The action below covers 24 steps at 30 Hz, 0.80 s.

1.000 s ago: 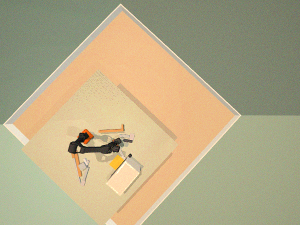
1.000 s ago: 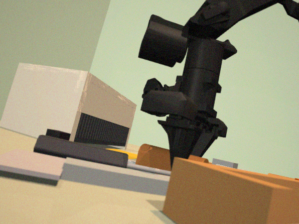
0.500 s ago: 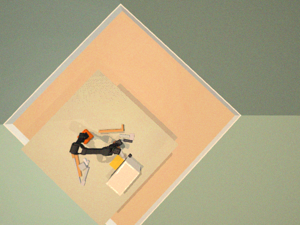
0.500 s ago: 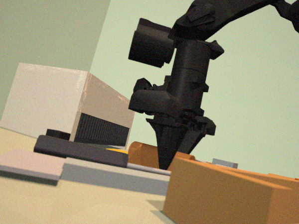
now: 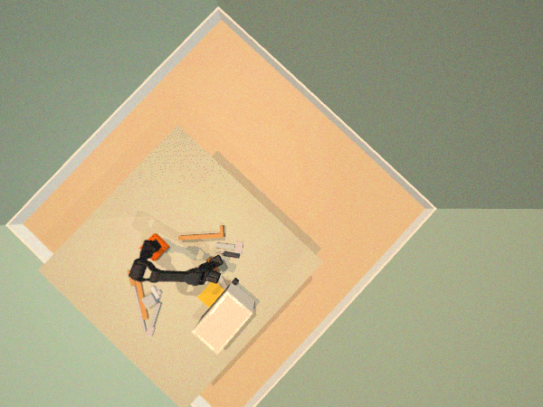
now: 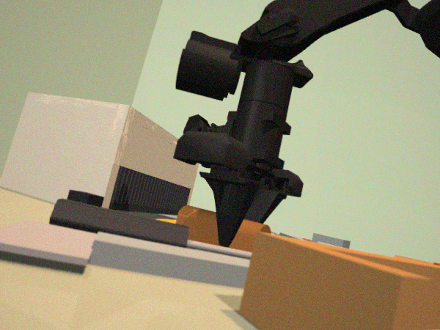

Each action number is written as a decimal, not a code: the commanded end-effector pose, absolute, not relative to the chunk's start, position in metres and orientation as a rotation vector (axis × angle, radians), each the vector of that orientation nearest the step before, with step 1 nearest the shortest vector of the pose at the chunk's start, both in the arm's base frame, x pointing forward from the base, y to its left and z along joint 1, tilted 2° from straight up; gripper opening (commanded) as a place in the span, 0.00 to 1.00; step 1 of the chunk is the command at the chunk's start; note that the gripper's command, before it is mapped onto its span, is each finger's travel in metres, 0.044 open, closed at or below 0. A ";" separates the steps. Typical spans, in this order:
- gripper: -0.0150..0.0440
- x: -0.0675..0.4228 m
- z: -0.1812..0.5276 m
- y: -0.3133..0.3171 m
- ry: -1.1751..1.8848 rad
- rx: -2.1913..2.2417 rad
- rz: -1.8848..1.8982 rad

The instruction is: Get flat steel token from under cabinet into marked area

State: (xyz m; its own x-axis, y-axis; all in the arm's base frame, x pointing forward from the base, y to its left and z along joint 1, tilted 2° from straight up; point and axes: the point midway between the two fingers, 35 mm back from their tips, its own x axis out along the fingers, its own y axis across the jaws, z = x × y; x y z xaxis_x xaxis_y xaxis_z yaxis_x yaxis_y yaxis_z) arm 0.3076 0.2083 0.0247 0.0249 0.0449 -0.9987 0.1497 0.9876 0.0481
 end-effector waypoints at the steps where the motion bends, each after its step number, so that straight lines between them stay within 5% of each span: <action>1: 0.25 0.314 0.025 0.208 1.546 0.155 -0.077; 24: 0.25 0.341 0.026 0.204 1.543 0.155 -0.077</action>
State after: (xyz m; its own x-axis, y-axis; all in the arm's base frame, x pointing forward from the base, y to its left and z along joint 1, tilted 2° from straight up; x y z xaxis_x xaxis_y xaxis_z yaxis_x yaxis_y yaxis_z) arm 0.3359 0.2045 0.0258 0.0273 0.0447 -0.9986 0.1496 0.9876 0.0483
